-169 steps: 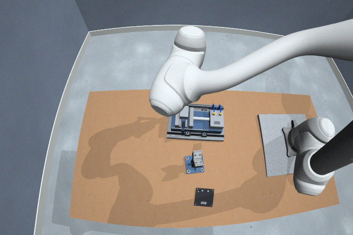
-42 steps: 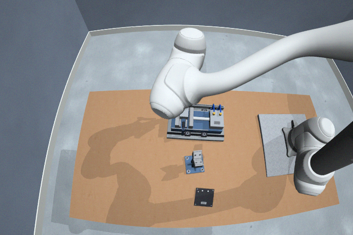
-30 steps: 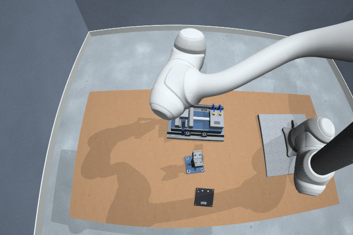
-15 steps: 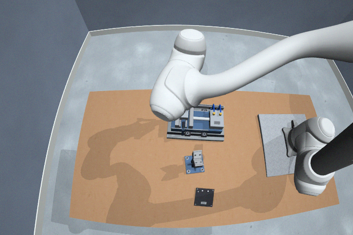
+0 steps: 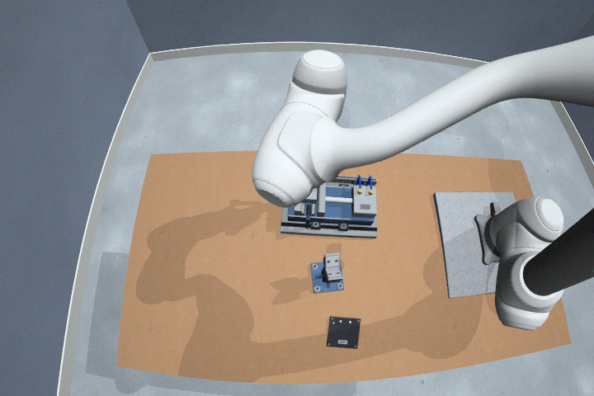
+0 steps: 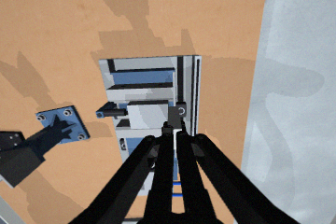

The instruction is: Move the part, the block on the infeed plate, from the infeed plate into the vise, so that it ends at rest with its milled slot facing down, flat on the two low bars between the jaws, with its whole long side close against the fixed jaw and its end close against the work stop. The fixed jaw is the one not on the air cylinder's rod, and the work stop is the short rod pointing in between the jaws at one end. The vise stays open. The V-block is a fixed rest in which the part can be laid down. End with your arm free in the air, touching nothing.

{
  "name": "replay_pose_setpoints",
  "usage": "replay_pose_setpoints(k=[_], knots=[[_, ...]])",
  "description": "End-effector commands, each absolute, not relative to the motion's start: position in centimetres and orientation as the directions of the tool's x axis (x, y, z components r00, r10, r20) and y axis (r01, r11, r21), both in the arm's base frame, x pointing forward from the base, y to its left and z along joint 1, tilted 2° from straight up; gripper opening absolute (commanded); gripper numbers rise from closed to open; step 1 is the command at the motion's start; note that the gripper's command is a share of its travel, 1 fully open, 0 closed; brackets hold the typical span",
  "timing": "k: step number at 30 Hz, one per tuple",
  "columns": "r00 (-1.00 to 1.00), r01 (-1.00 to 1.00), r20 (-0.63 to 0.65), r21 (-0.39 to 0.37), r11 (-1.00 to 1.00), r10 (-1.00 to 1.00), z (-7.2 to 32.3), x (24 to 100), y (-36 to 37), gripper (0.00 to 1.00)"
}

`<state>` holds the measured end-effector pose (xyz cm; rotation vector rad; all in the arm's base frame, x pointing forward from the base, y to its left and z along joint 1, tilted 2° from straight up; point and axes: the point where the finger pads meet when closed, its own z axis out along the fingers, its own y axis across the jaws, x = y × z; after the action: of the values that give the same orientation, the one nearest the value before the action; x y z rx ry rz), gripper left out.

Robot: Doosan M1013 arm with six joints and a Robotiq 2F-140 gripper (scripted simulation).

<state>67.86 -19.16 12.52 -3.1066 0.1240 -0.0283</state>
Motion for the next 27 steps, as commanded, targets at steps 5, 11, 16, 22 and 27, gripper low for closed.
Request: replay_pose_setpoints(k=[5,11,16,22,27], knots=[[0.997,-0.079,0.017,-0.033,-0.996,-0.08,12.54,67.87,-18.96,0.0],[0.997,-0.079,0.017,-0.033,-0.996,-0.08,12.54,67.88,-18.81,0.0],[0.997,-0.079,0.017,-0.033,-0.996,-0.08,12.55,67.89,-18.7,0.0],[0.997,-0.079,0.017,-0.033,-0.996,-0.08,12.55,67.9,-18.53,0.0],[0.997,-0.079,0.017,-0.033,-0.996,-0.08,12.56,67.92,-18.39,0.0]])
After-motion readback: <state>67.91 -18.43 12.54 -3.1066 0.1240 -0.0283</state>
